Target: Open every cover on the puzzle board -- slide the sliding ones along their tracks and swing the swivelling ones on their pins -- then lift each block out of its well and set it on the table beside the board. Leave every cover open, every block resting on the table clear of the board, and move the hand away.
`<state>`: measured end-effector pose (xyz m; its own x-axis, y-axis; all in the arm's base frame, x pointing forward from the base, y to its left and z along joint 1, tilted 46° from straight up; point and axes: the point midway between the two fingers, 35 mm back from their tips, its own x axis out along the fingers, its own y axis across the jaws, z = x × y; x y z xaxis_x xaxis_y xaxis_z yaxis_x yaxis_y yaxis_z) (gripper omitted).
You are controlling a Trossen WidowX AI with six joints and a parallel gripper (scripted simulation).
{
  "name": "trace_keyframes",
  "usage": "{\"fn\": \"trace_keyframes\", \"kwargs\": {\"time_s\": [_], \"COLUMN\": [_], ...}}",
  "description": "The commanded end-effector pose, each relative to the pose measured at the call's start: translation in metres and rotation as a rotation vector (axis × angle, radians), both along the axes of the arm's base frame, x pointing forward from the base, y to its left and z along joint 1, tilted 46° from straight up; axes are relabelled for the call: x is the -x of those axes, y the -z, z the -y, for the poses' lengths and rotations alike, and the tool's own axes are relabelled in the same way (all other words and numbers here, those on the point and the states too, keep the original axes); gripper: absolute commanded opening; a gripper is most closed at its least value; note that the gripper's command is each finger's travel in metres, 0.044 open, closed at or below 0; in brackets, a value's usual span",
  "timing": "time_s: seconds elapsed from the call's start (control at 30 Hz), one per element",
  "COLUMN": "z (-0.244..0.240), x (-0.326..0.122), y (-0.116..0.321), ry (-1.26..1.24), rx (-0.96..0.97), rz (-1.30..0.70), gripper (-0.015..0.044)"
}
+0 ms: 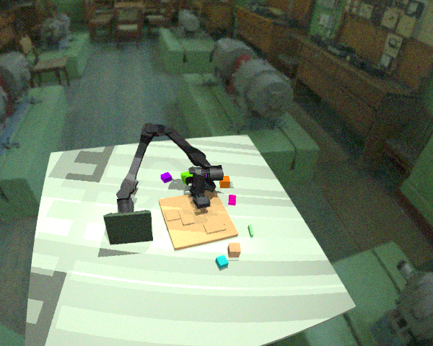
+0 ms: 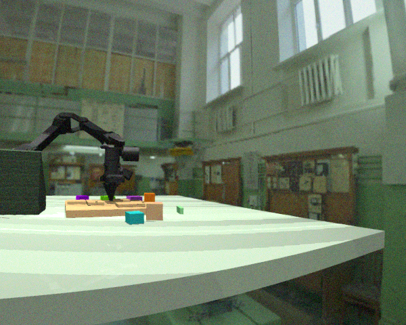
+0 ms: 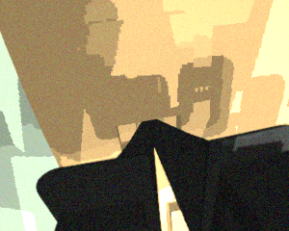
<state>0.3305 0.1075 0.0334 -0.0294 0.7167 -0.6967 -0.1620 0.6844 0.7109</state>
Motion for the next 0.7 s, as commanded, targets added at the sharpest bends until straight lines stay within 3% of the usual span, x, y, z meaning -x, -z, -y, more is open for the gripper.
{"fn": "trace_keyframes", "kwargs": {"time_s": [0.0,0.67], "z": [-0.001,-0.004], "x": [-0.005,-0.024], "y": [0.000,-0.002], "ry": [0.003,0.003], "rx": [-0.005,-0.006], "rz": [-0.006,-0.005], "gripper": [0.0000,0.0000]}}
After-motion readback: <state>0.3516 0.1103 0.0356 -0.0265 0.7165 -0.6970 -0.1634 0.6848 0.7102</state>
